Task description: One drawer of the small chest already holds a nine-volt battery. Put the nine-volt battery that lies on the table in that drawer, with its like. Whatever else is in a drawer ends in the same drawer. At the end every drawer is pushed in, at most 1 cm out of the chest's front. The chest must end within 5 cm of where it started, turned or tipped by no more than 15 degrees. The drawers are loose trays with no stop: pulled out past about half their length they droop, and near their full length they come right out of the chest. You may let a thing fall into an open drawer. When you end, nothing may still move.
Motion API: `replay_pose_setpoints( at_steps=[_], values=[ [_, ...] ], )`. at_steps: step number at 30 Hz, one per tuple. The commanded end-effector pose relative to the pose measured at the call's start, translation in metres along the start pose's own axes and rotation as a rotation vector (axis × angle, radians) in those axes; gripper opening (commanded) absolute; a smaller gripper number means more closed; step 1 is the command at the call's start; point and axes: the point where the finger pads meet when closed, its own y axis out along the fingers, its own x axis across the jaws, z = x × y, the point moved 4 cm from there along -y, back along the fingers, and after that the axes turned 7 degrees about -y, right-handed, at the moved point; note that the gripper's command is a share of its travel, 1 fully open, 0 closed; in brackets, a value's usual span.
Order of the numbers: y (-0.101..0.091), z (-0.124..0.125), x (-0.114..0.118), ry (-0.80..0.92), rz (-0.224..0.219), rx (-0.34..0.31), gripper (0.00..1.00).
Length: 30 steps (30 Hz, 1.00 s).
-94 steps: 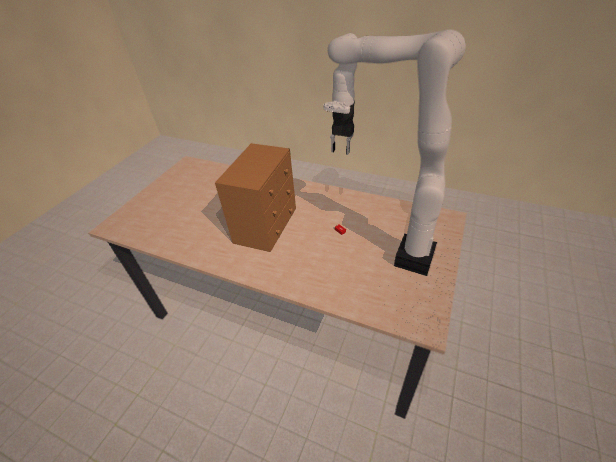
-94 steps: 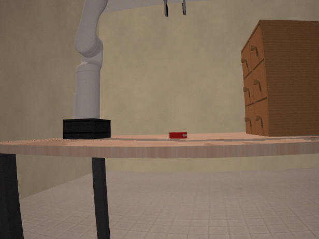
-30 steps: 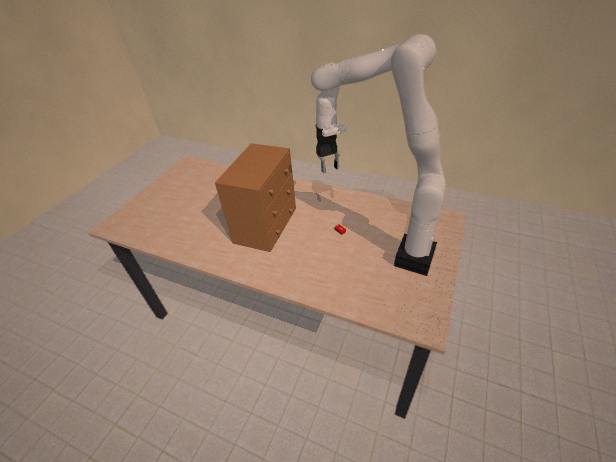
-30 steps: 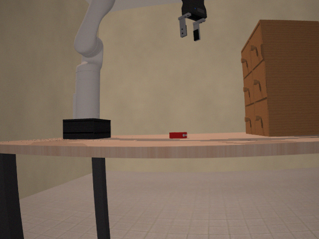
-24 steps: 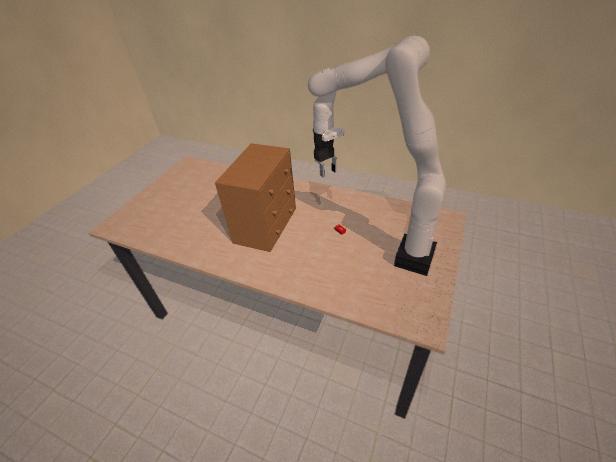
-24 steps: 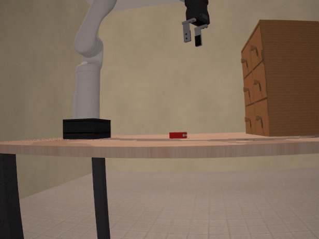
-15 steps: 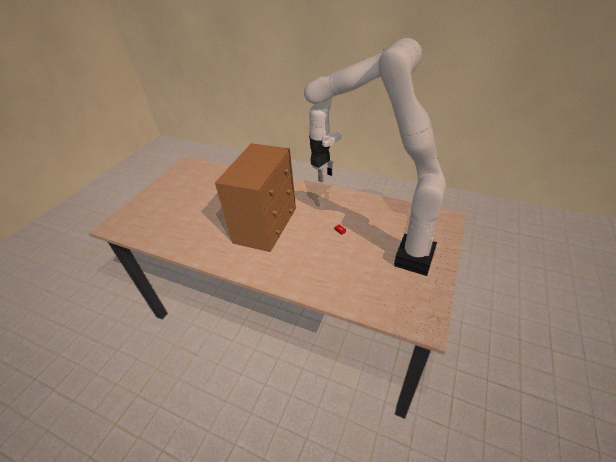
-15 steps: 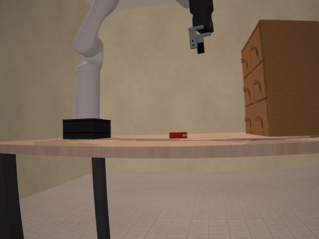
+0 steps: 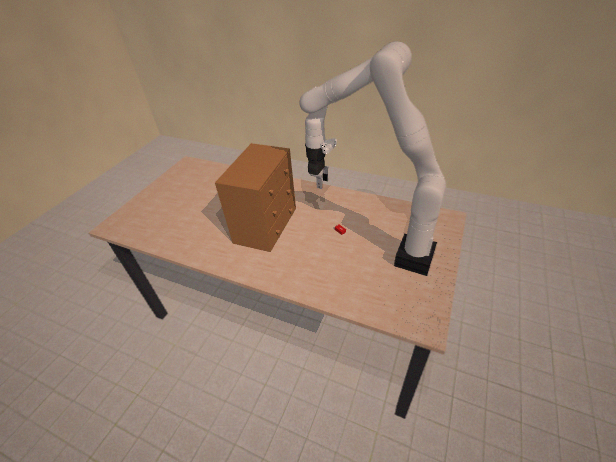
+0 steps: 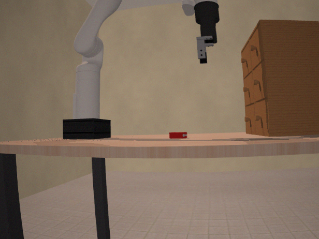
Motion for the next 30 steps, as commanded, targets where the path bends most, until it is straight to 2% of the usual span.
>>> replay_pose_setpoints(
  at_steps=[1, 8, 30],
  values=[
    [0.006, -0.001, -0.001, -0.026, -0.001, 0.006, 1.0],
    [0.014, -0.004, -0.001, -0.094, -0.002, 0.006, 1.0],
    [0.016, -0.006, -0.001, -0.121, -0.002, 0.006, 1.0]
  ],
)
